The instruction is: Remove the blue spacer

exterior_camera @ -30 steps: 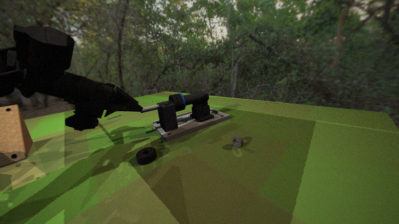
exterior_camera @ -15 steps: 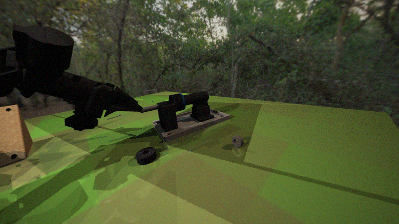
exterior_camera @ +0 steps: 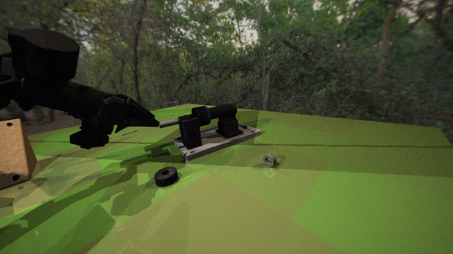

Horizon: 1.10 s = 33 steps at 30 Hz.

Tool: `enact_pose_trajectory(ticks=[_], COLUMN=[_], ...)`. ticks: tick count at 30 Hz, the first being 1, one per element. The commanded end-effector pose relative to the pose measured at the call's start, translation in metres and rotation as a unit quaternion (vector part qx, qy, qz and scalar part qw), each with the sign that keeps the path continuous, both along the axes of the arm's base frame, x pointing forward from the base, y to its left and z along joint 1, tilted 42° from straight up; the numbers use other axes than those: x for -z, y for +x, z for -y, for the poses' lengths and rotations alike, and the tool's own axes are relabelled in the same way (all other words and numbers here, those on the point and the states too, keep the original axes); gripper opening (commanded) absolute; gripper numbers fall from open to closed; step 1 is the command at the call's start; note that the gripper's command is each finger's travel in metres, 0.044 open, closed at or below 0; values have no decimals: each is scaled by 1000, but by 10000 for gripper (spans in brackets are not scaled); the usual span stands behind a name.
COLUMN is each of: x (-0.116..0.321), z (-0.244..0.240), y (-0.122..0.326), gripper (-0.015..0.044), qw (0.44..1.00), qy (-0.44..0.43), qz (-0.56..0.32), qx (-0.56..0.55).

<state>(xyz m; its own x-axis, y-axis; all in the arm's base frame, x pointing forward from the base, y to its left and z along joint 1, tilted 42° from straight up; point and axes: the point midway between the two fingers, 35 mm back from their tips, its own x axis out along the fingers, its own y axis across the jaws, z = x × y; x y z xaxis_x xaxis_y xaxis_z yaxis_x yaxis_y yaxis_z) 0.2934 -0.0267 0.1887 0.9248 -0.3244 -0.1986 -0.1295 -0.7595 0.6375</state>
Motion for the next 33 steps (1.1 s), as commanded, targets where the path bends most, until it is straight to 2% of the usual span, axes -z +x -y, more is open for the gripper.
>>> enact_pose_trajectory(ticks=[1,13,33], x=[1,1,7], z=[0,0,10], y=[0,2,31], gripper=[440,440,440], qw=[1000,1000,1000], qy=[1,1,1], qz=[-1,-1,0], qx=[-1,-1,-1])
